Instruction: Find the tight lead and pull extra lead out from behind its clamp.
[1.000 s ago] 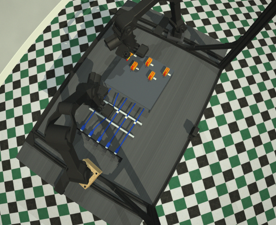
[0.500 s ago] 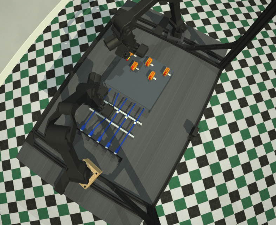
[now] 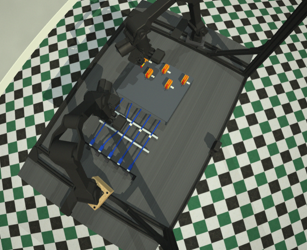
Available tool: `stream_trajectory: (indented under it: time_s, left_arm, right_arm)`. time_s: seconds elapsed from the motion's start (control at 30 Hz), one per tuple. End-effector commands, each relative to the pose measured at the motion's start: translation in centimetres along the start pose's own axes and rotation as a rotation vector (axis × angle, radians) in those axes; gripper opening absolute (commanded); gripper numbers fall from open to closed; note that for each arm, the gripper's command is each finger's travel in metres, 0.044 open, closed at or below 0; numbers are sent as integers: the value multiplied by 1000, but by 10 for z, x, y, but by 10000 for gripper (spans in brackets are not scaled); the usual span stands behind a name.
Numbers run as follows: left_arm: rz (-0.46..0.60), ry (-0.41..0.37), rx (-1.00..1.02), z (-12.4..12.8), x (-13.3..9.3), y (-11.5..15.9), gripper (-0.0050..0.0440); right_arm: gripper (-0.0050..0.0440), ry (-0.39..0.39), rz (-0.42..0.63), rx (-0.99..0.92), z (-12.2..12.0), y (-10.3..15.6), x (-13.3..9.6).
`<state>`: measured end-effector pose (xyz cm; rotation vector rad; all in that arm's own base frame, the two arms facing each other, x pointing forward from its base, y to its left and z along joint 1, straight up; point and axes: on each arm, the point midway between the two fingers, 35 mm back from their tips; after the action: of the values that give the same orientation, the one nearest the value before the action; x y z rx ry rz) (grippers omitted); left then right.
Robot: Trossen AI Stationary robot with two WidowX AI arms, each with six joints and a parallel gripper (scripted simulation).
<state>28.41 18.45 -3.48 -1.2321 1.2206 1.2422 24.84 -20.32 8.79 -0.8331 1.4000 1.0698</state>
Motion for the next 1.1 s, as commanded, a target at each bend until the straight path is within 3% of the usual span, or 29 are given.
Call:
stream_trajectory:
  time_s: [0.0, 0.37, 0.4, 0.93, 0.97, 1.07]
  left_arm:
    - [-30, -20, -2, 4, -20, -5, -50]
    - [-30, -20, -2, 4, -20, -5, -50]
    - [-16, -10, 0, 2, -36, -3, -50]
    - [-16, -10, 0, 2, -36, -3, -50]
    - [7, 5, 1, -2, -49, 2, -50]
    - [7, 5, 1, -2, -49, 2, -50]
  right_arm:
    - [-50, 11, -35, 1, 0, 0, -19]
    - [-50, 11, -35, 1, 0, 0, -19]
    - [-50, 10, -26, 0, 0, 0, -19]
    - [-50, 10, -26, 0, 0, 0, -19]
    - [-50, 10, -18, -1, 0, 0, -19]
    - [-50, 10, -18, -1, 0, 0, -19]
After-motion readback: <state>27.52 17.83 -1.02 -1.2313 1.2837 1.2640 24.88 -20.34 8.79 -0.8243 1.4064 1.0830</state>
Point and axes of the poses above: on each arm, the point midway between the two fingers, 35 mm back from their tips, its own x axis out along the fingers, its own z axis across the jaws, y = z × x, and after that the axes turned 6 degrees about x, right-handed
